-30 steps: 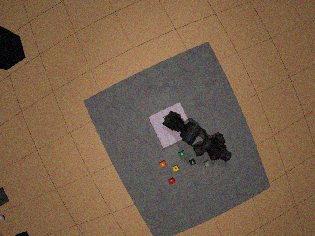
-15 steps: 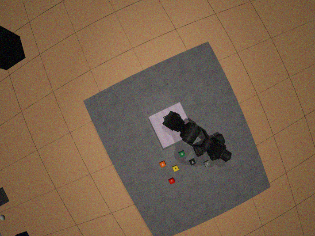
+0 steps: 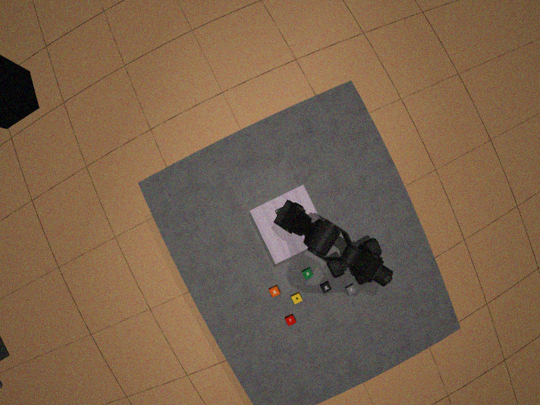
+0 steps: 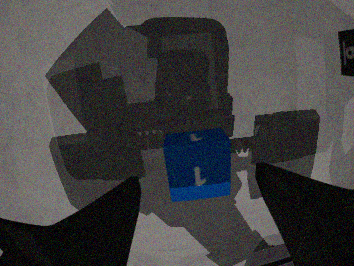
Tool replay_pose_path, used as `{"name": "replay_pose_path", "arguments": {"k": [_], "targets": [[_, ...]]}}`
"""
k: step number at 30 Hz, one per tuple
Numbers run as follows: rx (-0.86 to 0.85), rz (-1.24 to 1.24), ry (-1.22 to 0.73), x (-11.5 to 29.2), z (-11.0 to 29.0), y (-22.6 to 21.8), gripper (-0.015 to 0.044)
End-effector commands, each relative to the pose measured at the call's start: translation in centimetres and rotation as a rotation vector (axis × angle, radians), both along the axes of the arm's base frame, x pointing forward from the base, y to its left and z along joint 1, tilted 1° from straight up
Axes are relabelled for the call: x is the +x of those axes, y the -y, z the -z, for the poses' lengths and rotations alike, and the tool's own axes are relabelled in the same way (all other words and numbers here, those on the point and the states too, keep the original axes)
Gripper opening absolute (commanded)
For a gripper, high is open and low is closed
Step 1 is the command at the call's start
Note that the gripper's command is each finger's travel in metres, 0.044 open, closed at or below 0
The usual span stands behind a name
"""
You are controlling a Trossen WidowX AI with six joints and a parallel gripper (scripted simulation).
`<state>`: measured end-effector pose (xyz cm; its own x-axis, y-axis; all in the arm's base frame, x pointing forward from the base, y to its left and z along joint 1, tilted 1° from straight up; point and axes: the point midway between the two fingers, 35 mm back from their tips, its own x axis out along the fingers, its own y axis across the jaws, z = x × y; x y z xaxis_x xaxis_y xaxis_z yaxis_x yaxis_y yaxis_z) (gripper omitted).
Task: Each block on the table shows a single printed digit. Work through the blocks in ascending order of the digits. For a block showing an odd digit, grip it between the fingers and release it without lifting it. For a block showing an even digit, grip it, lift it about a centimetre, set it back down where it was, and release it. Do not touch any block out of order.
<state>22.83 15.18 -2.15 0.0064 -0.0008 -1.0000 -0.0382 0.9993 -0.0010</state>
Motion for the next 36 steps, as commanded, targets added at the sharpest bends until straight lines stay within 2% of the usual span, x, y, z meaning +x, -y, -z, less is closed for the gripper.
{"name": "replay_pose_path", "arguments": {"k": [1,3,6,10,12,17,21,30,36], "targets": [[-0.003,0.005,-0.003,0.0,0.1,0.0,0.0400],[-0.003,0.005,-0.003,0.0,-0.1,0.0,0.0400],[-0.003,0.005,-0.002,0.0,-3.2,0.0,0.0400],[-0.003,0.005,-0.002,0.0,-3.5,0.0,0.0400],[-0.003,0.005,-0.002,0.1,-4.5,-0.1,0.0347],[-0.003,0.005,-0.002,0.0,-11.3,-0.1,0.0216],[-0.003,0.005,-0.002,0.0,-11.6,0.0,0.0120],[-0.003,0.005,-0.002,0.2,-11.6,0.0,0.0120],[-0.004,0.005,0.003,7.1,-12.2,1.1,0.0120]]}}
